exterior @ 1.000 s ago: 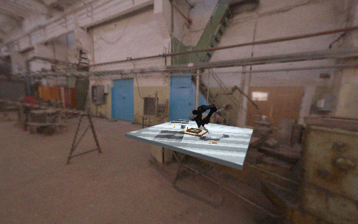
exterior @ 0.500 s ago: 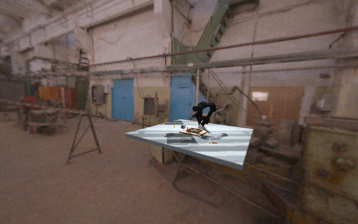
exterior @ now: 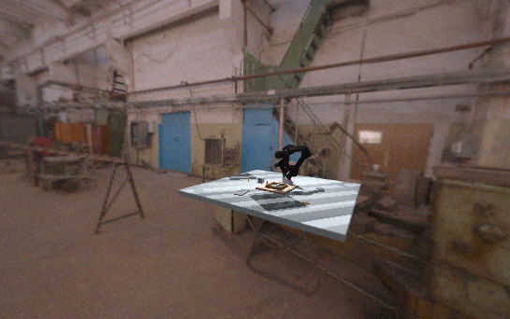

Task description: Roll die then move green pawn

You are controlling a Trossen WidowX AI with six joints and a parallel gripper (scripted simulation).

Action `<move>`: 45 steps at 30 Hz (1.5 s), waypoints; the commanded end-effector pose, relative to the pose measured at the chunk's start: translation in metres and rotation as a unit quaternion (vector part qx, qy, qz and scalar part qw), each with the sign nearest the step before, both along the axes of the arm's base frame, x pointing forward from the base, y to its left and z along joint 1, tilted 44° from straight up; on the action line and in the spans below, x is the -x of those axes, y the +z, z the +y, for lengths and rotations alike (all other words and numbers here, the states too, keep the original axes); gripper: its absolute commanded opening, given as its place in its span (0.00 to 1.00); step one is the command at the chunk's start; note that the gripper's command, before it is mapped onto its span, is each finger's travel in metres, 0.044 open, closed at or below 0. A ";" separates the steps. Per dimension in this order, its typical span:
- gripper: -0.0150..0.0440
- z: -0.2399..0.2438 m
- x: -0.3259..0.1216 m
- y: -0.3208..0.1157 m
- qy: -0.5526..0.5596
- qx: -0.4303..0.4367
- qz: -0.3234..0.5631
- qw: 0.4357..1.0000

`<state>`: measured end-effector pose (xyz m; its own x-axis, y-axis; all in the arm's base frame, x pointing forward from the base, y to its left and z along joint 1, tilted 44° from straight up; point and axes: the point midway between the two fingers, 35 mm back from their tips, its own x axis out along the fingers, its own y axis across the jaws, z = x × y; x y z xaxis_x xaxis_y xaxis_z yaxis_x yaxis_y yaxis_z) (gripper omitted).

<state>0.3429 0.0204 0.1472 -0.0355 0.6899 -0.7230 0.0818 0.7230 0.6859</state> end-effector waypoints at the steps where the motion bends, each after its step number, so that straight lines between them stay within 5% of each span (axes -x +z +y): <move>1: 0.25 -0.003 0.014 -0.004 0.003 0.004 -0.003 1.000; 45: 0.25 0.006 0.169 -0.065 0.034 -0.002 -0.008 0.999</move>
<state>0.1869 0.0245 0.0885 -0.0692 0.6922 -0.7184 0.0309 0.7213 0.6920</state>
